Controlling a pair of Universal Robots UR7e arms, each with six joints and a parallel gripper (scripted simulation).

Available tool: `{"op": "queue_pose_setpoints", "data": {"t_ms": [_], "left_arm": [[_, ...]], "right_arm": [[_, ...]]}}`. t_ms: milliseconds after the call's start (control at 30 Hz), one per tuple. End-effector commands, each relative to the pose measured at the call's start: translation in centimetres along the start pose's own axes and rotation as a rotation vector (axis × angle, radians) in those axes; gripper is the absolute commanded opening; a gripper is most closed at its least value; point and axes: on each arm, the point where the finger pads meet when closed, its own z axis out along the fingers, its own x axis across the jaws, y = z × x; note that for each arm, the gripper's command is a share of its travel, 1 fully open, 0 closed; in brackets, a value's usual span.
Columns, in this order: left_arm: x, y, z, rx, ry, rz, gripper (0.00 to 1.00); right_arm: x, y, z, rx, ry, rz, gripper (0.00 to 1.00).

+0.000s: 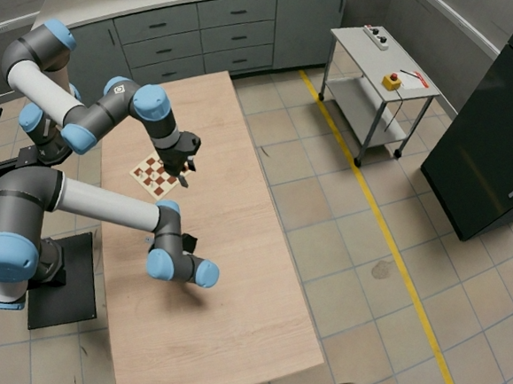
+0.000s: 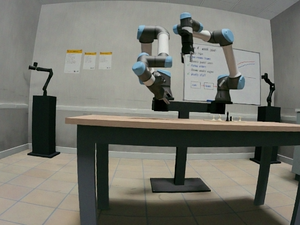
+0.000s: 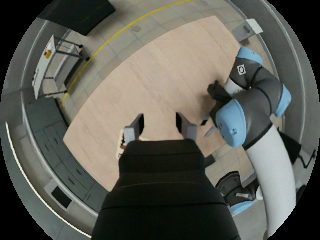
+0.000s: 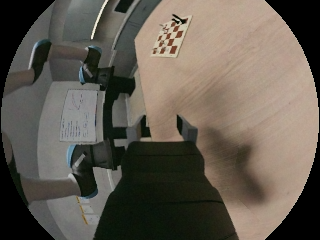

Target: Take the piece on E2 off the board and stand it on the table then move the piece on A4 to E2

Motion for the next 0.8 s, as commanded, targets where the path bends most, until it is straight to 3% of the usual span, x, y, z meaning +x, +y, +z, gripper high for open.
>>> {"op": "queue_pose_setpoints", "data": {"t_ms": [0,500,767], "left_arm": [[0.0,0.0,-0.1,0.002,0.000,0.000,1.00],[0.0,0.0,-0.1,0.002,0.000,0.000,1.00],[0.0,0.0,-0.1,0.002,0.000,0.000,1.00]], "right_arm": [[0.0,0.0,-0.1,0.000,0.001,-0.001,1.00],[-0.4,1.7,-1.7,0.020,0.040,-0.046,1.00],[-1.3,5.6,-5.0,0.051,0.125,-0.136,1.00]]}}
